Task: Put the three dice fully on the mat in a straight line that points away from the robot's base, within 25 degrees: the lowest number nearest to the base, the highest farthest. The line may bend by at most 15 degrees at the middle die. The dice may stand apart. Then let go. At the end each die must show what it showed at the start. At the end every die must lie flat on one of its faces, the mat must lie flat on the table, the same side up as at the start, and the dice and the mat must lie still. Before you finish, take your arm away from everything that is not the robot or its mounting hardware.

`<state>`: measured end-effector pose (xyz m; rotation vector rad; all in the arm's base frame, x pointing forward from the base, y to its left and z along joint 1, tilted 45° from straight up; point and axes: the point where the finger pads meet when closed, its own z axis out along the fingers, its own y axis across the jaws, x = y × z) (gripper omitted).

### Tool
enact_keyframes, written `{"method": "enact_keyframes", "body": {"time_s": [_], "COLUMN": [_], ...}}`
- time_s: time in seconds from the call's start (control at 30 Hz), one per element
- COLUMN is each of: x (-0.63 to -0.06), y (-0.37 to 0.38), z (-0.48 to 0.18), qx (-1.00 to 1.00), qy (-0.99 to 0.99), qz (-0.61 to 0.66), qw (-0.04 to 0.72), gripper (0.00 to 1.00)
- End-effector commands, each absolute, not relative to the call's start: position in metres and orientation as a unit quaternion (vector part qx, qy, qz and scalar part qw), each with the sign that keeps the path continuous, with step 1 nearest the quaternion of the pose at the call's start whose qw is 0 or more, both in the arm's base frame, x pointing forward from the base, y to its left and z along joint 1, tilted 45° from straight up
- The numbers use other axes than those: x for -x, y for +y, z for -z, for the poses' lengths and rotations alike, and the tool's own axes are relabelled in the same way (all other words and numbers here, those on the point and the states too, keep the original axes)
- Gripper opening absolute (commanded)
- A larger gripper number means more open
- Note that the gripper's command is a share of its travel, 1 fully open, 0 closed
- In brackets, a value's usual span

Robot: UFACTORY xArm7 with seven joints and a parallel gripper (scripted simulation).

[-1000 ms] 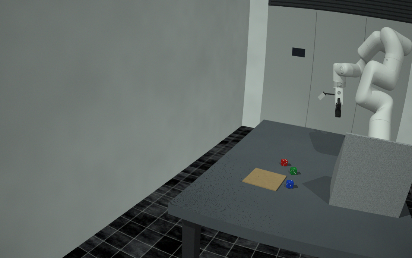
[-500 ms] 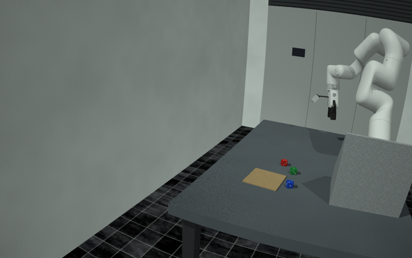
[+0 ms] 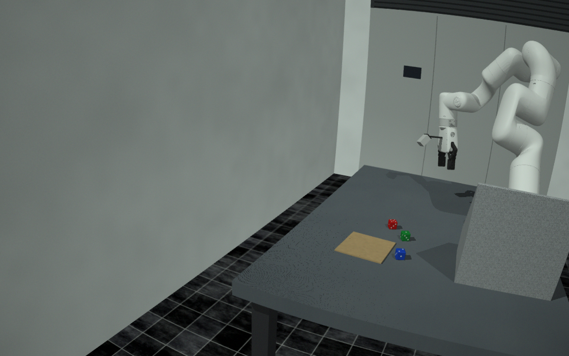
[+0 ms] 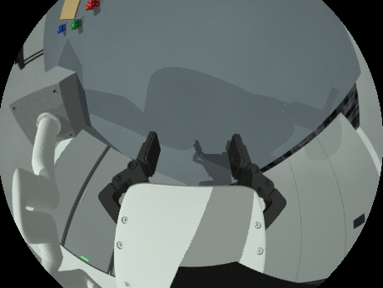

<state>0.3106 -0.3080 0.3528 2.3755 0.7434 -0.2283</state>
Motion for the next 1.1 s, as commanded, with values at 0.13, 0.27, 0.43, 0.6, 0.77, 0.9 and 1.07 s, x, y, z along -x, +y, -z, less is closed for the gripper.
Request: {"method": "enact_keyframes", "body": {"time_s": [0.13, 0.27, 0.43, 0.6, 0.77, 0.9, 1.07], "x": [-0.326, -0.347, -0.349, -0.349, -0.368, -0.368, -0.383], "y": [-0.296, -0.272, -0.269, -0.269, -0.240, -0.240, -0.210], "z": [-0.339, -0.313, -0.310, -0.310, -0.281, -0.281, -0.254], "qx": [-0.889, -0.860, -0.856, -0.856, -0.814, -0.814, -0.765], "qy": [0.322, 0.397, 0.404, 0.404, 0.483, 0.483, 0.557], "qz": [0.100, 0.126, 0.129, 0.129, 0.158, 0.158, 0.185], "qw": [0.309, 0.296, 0.294, 0.294, 0.280, 0.280, 0.267], "gripper": [1.00, 1.00, 1.00, 1.00, 1.00, 1.00, 1.00]}}
